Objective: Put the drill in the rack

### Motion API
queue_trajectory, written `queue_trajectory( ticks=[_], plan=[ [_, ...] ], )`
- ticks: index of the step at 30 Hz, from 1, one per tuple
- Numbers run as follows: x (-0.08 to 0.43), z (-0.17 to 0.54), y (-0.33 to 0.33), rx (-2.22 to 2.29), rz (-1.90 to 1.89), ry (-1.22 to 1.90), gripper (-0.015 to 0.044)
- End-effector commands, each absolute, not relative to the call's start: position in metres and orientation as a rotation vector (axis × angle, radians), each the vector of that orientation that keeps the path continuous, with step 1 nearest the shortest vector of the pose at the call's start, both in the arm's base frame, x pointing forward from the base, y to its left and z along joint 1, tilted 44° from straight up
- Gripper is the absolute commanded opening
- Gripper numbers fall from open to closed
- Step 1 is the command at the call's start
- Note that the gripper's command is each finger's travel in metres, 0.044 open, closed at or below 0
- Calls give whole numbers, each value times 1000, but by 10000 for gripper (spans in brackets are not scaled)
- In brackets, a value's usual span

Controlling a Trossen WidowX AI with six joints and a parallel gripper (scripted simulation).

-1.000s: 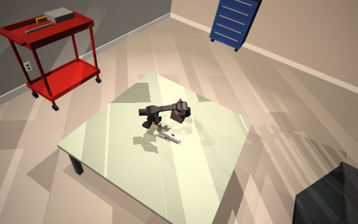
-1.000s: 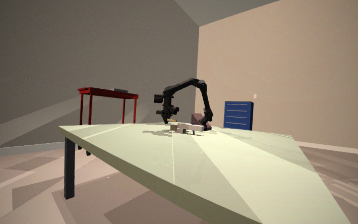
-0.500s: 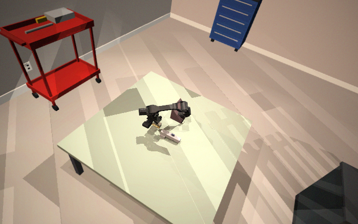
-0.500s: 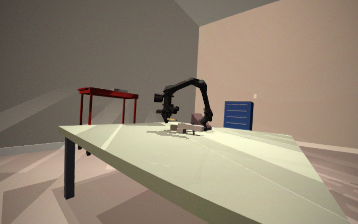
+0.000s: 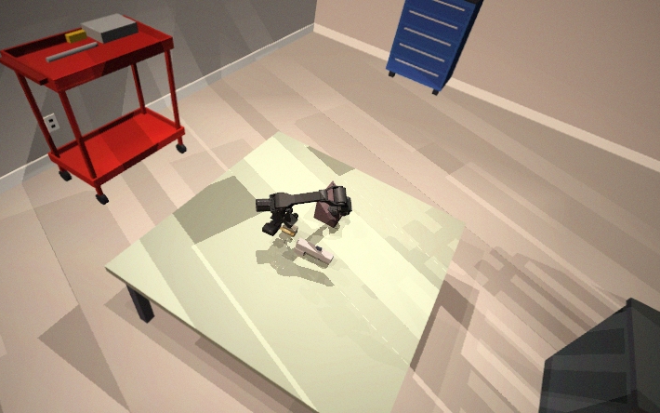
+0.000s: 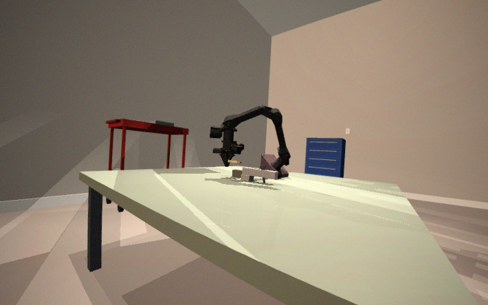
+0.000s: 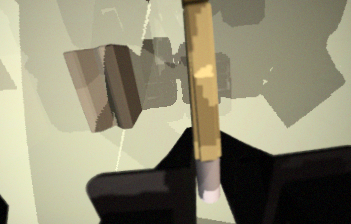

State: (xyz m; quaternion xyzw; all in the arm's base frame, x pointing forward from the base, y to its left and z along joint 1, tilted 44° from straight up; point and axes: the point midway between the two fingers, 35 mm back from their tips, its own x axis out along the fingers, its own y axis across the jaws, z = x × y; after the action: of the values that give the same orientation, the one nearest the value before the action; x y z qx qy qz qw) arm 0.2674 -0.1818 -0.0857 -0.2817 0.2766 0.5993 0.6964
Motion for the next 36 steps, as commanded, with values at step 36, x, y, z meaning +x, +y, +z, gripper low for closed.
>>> queue_trajectory(
  ticks=[36],
  plan=[
    [207,-101,-179,-633,1339,621,0]
  ],
)
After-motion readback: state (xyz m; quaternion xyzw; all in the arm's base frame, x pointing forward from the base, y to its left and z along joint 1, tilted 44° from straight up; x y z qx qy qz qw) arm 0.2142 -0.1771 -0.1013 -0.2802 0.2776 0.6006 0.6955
